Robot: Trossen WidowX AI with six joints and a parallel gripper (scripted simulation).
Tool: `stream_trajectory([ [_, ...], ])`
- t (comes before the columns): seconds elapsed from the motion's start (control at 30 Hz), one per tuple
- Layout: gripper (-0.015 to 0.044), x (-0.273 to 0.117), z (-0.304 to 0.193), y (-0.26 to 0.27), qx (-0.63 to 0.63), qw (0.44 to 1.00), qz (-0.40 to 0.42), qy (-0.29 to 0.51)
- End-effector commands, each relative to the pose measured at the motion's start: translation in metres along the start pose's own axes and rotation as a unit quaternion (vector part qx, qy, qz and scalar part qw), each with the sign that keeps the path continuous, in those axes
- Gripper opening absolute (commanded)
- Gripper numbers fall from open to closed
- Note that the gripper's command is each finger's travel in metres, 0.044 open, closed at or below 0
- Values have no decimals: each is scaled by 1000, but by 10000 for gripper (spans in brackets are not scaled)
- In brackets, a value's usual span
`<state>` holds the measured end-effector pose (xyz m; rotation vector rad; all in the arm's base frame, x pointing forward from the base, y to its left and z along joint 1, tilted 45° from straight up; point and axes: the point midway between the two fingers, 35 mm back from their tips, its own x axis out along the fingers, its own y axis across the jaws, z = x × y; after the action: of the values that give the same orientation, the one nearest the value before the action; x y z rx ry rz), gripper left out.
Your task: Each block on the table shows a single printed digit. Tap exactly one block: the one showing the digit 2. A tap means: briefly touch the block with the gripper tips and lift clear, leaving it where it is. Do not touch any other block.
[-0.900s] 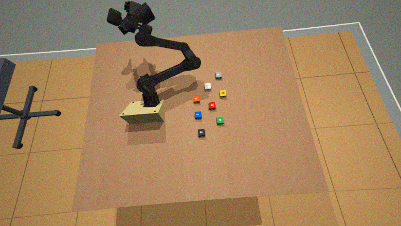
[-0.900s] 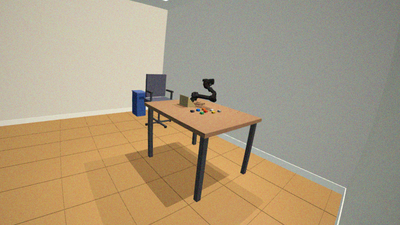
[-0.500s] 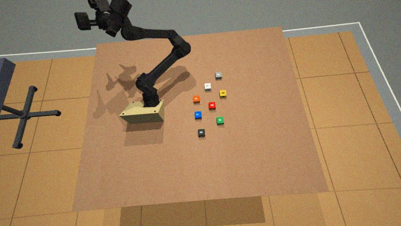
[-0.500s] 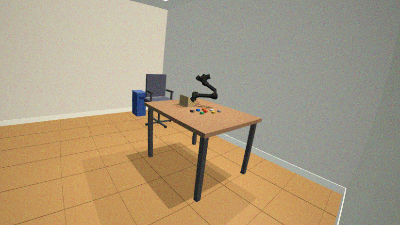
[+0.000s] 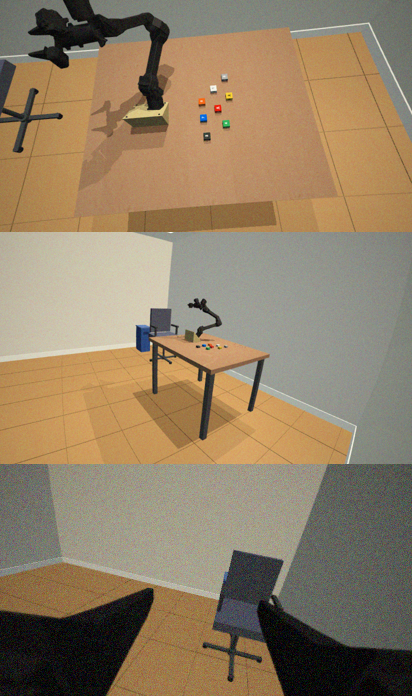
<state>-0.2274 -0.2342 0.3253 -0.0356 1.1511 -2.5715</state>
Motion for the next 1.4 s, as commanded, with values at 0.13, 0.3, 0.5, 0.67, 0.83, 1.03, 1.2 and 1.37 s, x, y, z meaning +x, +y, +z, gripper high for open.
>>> stream_trajectory([
  [0.13, 400, -31, 38, 147, -184, 949, 246, -68],
  [0.3, 400, -80, 39, 230, -291, 872, 381, -103],
  [0.5, 400, -160, 15, 310, -409, 738, 520, -131],
  [0.67, 400, -235, -24, 353, -497, 600, 612, -135],
  [0.83, 400, -311, -77, 374, -573, 444, 679, -117],
  [1.03, 400, -395, -151, 368, -645, 246, 722, -57],
  [1.2, 400, -449, -211, 344, -683, 104, 723, 18],
  [1.37, 400, -457, -220, 339, -688, 83, 720, 33],
])
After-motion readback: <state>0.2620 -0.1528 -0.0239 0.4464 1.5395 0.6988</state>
